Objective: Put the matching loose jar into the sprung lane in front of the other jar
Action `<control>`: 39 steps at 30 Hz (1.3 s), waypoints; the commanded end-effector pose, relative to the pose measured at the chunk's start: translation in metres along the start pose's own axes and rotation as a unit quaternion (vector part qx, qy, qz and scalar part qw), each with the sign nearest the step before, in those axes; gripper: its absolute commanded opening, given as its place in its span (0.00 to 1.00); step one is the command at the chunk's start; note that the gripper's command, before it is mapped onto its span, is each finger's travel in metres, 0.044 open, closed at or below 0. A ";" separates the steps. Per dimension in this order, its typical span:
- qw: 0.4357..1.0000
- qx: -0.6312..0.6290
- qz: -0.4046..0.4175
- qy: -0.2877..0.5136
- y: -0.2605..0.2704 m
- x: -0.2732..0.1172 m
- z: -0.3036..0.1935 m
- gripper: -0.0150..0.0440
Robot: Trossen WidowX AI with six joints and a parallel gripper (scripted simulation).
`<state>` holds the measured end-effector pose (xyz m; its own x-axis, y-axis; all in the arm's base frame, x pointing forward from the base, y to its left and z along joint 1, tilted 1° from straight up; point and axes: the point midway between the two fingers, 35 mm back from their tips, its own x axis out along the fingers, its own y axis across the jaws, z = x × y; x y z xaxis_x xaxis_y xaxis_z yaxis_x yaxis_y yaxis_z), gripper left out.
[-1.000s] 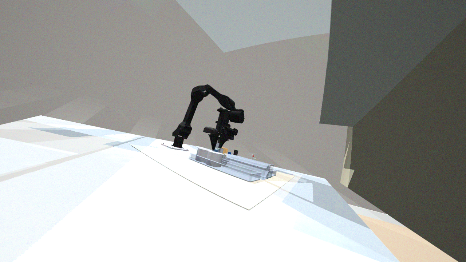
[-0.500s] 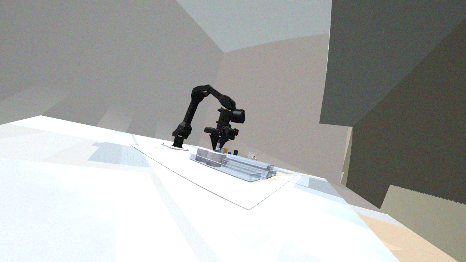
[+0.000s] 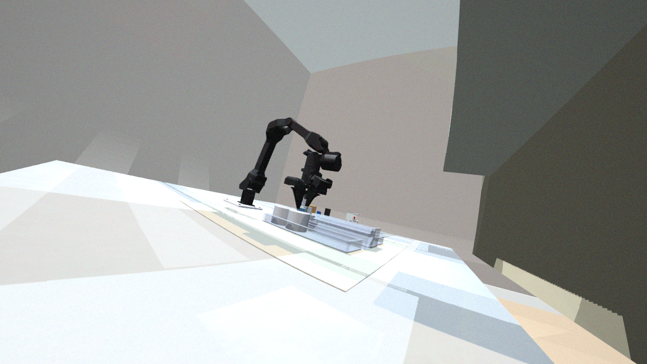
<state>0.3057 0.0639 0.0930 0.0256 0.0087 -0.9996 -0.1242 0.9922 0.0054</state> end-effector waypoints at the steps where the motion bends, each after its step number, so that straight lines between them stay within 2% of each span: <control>1: 1.000 0.000 0.000 -0.012 0.000 -0.001 0.008 0.25; 39: 1.000 0.000 0.000 -0.012 0.000 -0.002 0.021 0.25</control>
<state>0.3184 0.0655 0.0939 0.0254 0.0085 -0.9996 -0.1219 0.9925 0.0054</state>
